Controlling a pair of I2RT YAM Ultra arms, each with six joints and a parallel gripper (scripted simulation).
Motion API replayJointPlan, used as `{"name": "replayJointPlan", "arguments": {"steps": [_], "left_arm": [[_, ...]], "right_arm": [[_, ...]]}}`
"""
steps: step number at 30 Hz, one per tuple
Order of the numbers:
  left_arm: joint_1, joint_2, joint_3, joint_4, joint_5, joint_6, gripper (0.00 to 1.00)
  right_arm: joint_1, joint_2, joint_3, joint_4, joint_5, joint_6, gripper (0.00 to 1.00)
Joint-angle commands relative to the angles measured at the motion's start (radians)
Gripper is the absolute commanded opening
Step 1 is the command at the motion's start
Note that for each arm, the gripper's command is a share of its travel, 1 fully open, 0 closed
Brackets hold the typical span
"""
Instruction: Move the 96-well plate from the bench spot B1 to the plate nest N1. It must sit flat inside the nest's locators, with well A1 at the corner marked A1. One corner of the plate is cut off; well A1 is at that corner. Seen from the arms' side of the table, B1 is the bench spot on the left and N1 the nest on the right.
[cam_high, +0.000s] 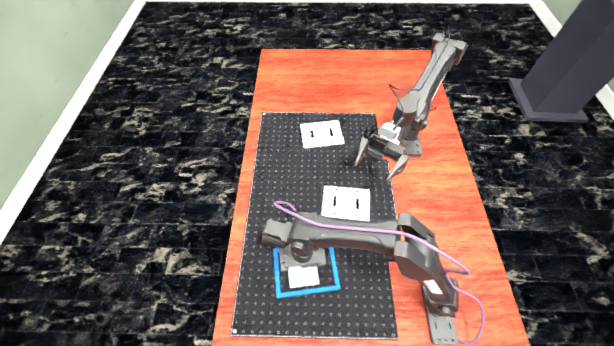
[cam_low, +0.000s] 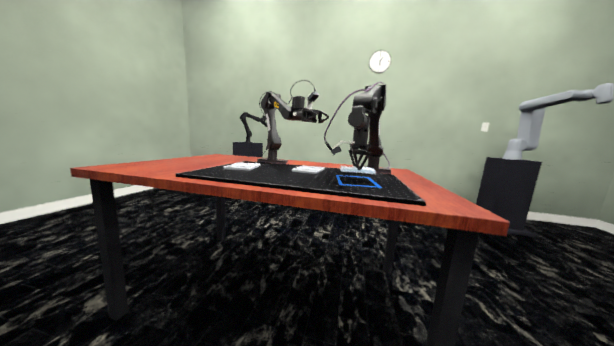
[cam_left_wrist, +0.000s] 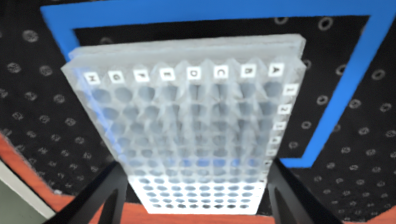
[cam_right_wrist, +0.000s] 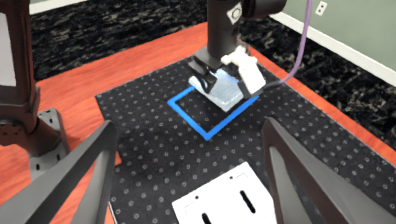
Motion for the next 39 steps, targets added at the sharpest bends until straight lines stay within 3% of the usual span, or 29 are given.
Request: {"name": "replayJointPlan", "arguments": {"steps": [1,7,13,15,16,22,27,34,39], "left_arm": [[0.004,-0.022,0.035,-0.066,0.005,0.001,0.78],[0.004,-0.012,0.037,-0.069,0.005,0.001,0.78],[0.004,-0.012,0.037,-0.069,0.005,0.001,0.78],[0.004,-0.012,0.037,-0.069,0.005,0.001,0.78],[0.004,-0.012,0.037,-0.069,0.005,0.001,0.78],[0.004,-0.012,0.026,-0.057,0.005,0.001,0.78],[0.004,-0.012,0.026,-0.057,0.005,0.001,0.78],[0.004,-0.012,0.037,-0.055,0.005,-0.012,0.78],[-0.060,-0.043,-0.019,-0.025,0.010,-0.150,0.78]], "right_arm": [[0.002,-0.027,0.014,0.026,0.013,-0.005,1.00],[-0.013,-0.090,0.026,-0.199,0.021,-0.012,1.00],[-0.040,-0.326,0.048,-0.532,0.027,-0.007,1.00],[-0.040,-0.326,0.048,-0.532,0.027,-0.007,1.00],[-0.050,-0.399,0.073,-0.652,0.021,-0.007,1.00],[-0.074,-0.699,0.130,-1.020,0.033,-0.002,1.00],[-0.088,-0.817,0.220,-1.251,0.037,-0.002,1.00],[-0.101,-0.840,0.272,-1.328,0.034,-0.005,1.00],[-0.107,-0.852,0.274,-1.326,0.029,-0.007,1.00]]}}
